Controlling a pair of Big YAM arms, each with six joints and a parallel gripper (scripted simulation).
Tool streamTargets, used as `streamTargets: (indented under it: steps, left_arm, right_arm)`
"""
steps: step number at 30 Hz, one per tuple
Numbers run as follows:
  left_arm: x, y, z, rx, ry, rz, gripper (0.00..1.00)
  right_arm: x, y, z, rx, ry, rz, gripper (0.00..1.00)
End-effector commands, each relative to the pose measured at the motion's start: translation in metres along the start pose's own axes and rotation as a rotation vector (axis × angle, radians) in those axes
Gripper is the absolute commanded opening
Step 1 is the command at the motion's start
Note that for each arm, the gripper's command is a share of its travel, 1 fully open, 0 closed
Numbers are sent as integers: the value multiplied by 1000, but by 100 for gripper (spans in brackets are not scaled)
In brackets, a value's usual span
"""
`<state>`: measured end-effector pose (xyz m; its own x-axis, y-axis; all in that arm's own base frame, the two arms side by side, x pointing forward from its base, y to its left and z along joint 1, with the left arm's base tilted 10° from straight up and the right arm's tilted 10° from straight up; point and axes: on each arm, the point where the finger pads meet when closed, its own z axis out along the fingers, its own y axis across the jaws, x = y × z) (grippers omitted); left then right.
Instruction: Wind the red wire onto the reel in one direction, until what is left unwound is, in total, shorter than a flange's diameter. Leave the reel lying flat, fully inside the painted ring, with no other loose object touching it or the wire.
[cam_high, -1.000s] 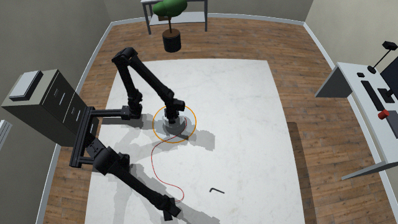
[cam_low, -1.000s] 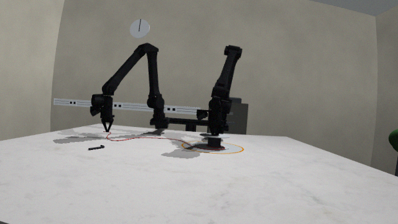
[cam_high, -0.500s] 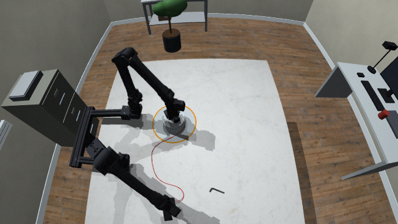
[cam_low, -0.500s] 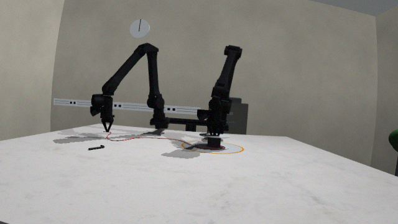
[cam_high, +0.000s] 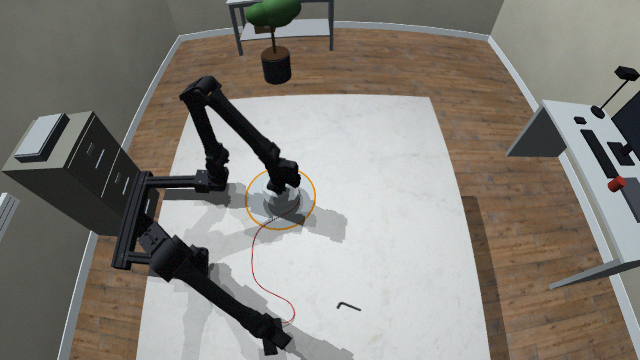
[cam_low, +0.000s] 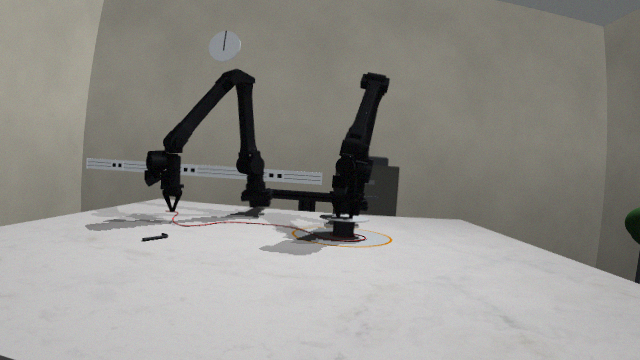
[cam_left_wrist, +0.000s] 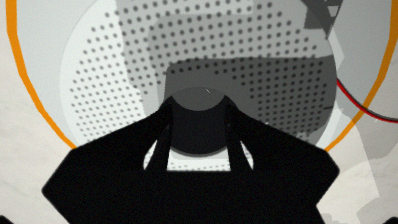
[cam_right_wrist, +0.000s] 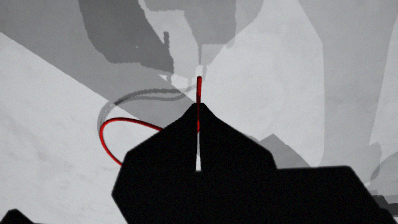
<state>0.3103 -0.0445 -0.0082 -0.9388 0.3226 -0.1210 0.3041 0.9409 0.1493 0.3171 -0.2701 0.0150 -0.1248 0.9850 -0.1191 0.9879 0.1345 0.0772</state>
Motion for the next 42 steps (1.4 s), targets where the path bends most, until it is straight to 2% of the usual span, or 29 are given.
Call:
streamTargets:
  steps: [1, 2, 3, 17, 19, 20, 23, 34, 36, 37, 40, 42]
  left_arm:
    - [6, 2, 10, -11, 6, -298, 52]
    - [6, 2, 10, -11, 6, -298, 52]
    - [6, 2, 10, -12, 0, -433, 52]
    - [6, 2, 10, -7, -30, -1171, 52]
    - [6, 2, 10, -7, -30, -1171, 52]
    - [6, 2, 10, -7, -33, -1308, 52]
    - [6, 2, 10, -9, -33, -1463, 52]
    - [6, 2, 10, -47, 12, -2063, 14]
    - [6, 2, 10, -47, 12, -2063, 14]
    - [6, 2, 10, -60, 22, -2135, 10]
    - [6, 2, 10, -60, 22, -2135, 0]
    - [6, 2, 10, -60, 22, -2125, 0]
  right_arm:
    - [-16, 11, -10, -21, -22, 26, 0]
    - [-16, 11, -10, -21, -22, 26, 0]
    - [-15, 11, -9, -22, -22, 32, 0]
    - [-14, 8, -6, -22, -22, 42, 0]
    - [-14, 8, -6, -22, -22, 42, 0]
    - [-14, 8, -6, -22, -22, 44, 0]
    - [-14, 7, -5, -22, -22, 46, 0]
    - [-12, 5, -3, -22, -22, 48, 0]
    - [-12, 5, -3, -22, -22, 48, 0]
    - [-12, 5, -3, -22, -22, 45, 0]
    - [-11, 4, -2, -22, -22, 41, 0]
    - [-10, 3, -2, -22, -22, 40, 0]
